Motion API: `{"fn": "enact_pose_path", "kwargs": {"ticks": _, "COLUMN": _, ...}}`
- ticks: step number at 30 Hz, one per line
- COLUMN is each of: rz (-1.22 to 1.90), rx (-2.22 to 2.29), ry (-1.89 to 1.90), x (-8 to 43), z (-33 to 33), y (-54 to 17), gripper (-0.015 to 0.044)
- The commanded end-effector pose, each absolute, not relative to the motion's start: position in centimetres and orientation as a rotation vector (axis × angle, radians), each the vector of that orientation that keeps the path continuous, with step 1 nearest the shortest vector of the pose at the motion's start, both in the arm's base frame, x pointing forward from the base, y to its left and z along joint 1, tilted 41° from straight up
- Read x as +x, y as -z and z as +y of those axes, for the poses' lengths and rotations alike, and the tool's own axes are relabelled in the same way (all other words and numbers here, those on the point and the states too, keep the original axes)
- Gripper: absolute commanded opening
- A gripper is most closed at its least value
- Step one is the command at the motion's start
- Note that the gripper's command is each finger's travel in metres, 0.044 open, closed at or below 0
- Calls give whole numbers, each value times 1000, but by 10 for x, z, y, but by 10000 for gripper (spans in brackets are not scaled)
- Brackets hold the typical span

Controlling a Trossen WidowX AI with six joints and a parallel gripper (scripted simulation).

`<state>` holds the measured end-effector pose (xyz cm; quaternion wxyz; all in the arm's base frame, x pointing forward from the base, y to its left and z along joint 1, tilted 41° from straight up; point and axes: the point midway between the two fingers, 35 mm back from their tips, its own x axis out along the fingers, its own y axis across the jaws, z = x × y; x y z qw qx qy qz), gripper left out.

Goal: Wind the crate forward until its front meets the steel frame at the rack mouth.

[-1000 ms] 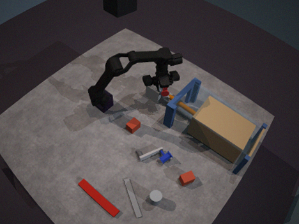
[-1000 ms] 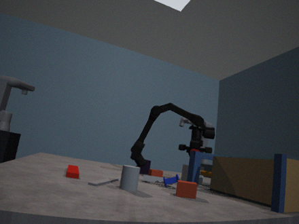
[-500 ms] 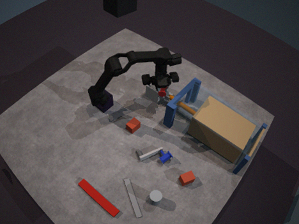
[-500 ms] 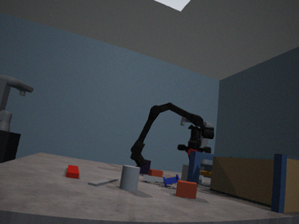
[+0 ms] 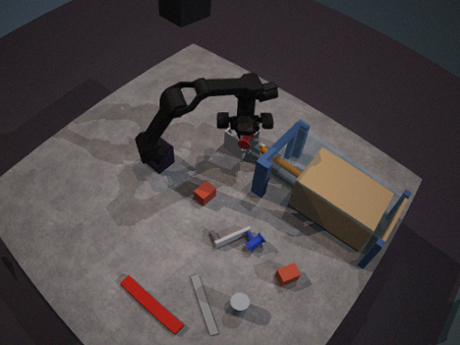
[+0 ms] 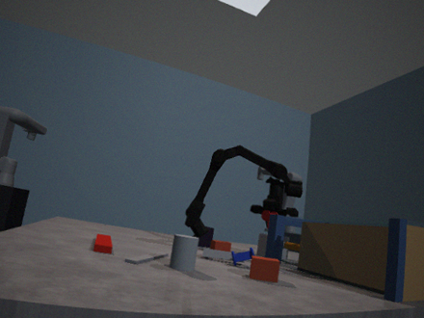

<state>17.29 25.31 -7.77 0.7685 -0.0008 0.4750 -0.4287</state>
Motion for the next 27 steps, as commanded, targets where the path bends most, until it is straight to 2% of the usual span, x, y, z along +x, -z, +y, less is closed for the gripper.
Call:
{"fn": "enact_pose_path", "kwargs": {"ticks": 1, "rz": 1005, "rx": 46, "ry": 967, "x": 171, "z": 251, "y": 78, "gripper": 0}}
{"fn": "enact_pose_path", "kwargs": {"ticks": 27, "rz": 885, "rx": 230, "ry": 1099, "x": 163, "z": 245, "y": 75, "gripper": 0}}
